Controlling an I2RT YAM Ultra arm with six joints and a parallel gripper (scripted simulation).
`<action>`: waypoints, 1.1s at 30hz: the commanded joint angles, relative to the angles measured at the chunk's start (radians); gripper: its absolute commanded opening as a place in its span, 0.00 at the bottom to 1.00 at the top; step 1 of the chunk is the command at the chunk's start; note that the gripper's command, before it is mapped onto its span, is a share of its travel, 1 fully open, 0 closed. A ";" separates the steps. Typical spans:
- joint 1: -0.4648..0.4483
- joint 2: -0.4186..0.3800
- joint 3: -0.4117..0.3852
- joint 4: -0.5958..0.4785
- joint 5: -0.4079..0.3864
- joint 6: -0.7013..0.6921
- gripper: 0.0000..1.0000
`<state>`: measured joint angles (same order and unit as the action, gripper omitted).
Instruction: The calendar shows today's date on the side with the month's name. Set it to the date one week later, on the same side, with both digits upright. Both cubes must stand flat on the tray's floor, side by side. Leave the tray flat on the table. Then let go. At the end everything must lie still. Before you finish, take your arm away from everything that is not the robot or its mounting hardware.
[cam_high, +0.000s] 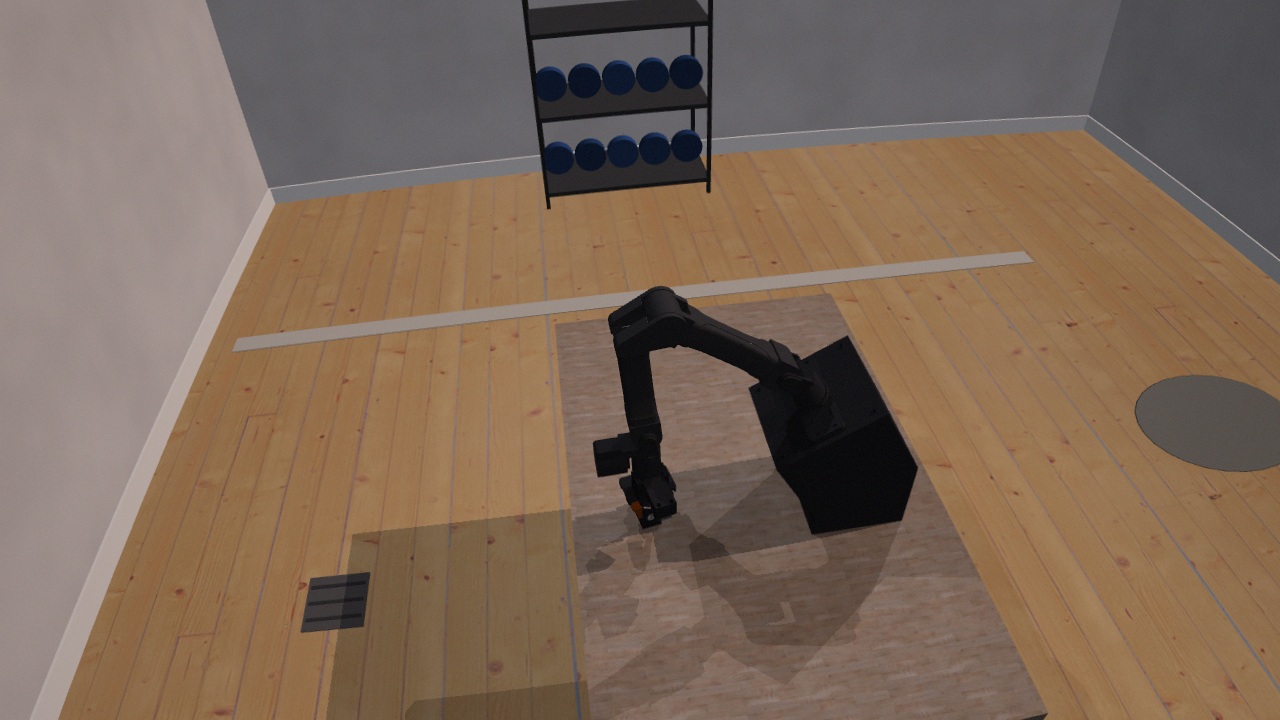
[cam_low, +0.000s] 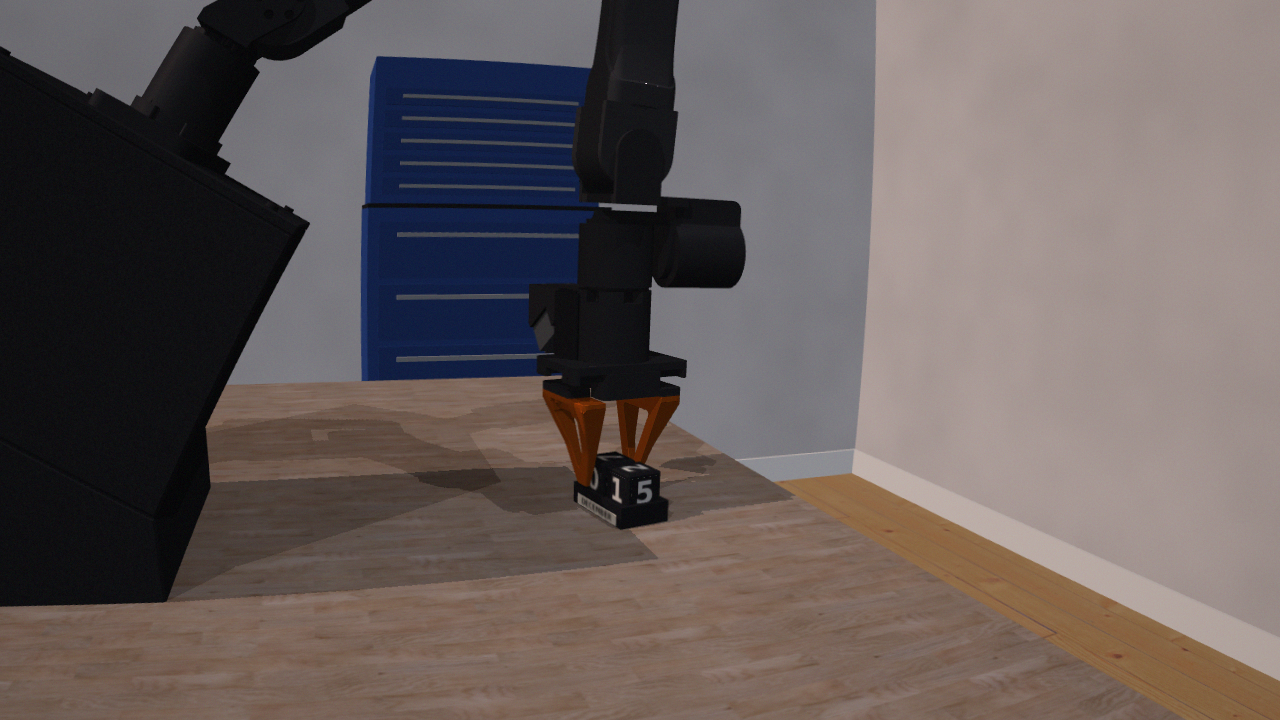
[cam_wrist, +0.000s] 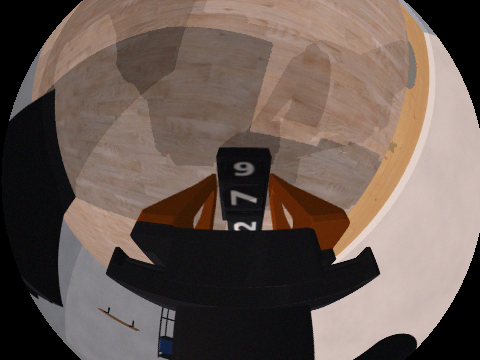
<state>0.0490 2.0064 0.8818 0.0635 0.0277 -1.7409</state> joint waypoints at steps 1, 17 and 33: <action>0.000 -0.006 0.003 0.001 -0.002 0.000 0.45; 0.000 -0.006 0.003 0.001 -0.002 0.000 0.26; 0.000 -0.006 0.003 0.001 -0.002 0.000 0.26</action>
<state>0.0490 2.0064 0.8818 0.0635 0.0277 -1.7409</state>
